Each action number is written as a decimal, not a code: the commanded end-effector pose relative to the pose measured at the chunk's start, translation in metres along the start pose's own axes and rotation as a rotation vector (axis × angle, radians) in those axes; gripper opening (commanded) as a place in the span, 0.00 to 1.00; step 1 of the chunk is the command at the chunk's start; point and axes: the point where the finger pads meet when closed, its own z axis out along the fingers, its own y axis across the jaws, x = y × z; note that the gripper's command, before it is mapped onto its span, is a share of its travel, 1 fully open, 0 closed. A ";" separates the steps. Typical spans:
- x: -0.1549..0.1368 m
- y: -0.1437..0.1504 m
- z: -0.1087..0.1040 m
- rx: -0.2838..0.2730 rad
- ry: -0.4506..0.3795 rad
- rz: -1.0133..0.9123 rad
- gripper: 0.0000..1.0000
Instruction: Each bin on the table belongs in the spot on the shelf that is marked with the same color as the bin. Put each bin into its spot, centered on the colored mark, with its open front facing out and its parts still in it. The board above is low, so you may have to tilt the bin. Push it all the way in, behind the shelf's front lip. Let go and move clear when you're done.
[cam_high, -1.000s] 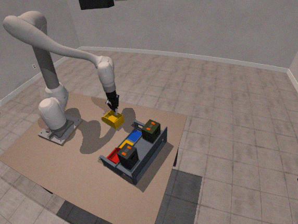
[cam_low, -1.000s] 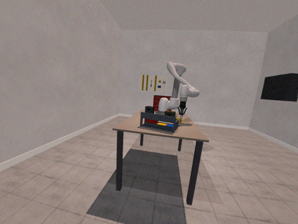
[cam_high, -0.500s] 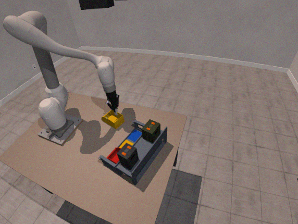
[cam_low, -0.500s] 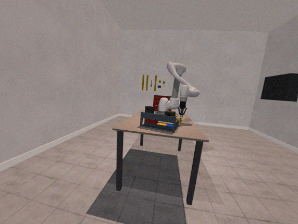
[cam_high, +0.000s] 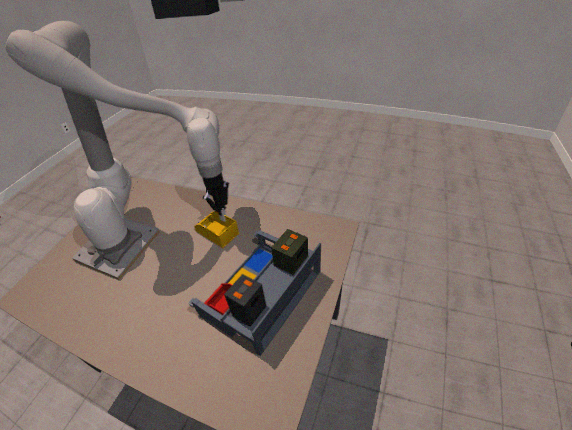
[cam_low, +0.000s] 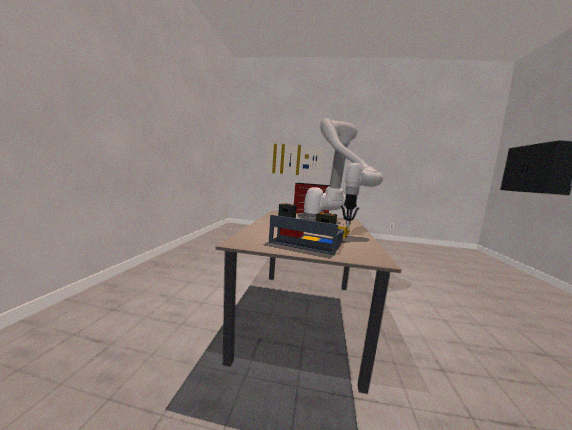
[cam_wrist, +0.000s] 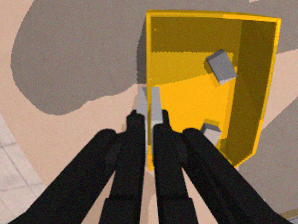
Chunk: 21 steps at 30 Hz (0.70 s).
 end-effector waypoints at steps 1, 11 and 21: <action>0.000 0.000 0.000 0.000 0.000 0.000 0.10; 0.000 0.000 -0.001 0.000 0.000 0.000 0.10; 0.000 0.000 -0.006 0.000 0.000 0.000 0.10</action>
